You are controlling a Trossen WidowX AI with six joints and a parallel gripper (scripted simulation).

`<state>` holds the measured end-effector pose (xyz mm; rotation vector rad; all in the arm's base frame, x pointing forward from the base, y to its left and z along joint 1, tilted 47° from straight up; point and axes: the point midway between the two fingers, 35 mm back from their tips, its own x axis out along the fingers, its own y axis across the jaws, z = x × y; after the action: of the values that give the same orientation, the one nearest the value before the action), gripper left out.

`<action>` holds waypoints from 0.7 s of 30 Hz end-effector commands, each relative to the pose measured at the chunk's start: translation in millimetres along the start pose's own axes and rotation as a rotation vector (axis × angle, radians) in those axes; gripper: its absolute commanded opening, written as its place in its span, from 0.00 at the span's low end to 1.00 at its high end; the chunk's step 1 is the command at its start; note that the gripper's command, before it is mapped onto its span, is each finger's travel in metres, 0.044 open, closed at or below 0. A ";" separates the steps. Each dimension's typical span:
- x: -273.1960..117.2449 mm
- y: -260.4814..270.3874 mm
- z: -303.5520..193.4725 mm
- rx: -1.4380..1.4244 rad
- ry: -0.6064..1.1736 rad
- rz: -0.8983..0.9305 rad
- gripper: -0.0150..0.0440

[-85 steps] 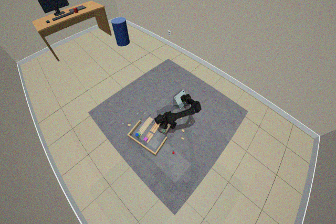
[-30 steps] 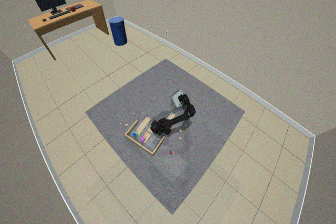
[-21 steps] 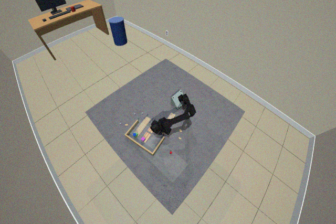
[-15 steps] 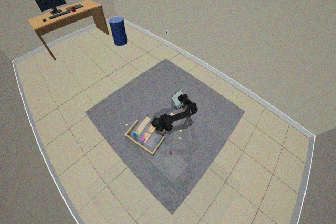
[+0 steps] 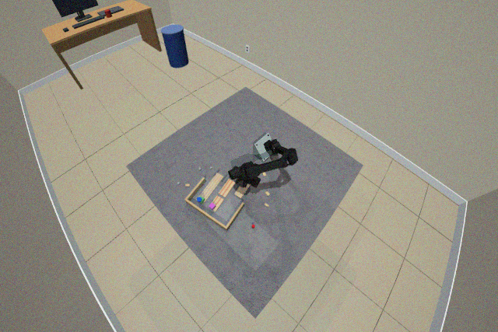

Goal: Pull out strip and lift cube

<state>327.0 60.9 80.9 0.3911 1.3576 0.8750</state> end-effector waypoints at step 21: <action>-33.8 -0.2 -38.1 0.001 0.007 -0.001 0.25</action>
<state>292.9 27.2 94.0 0.3954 1.3589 0.8676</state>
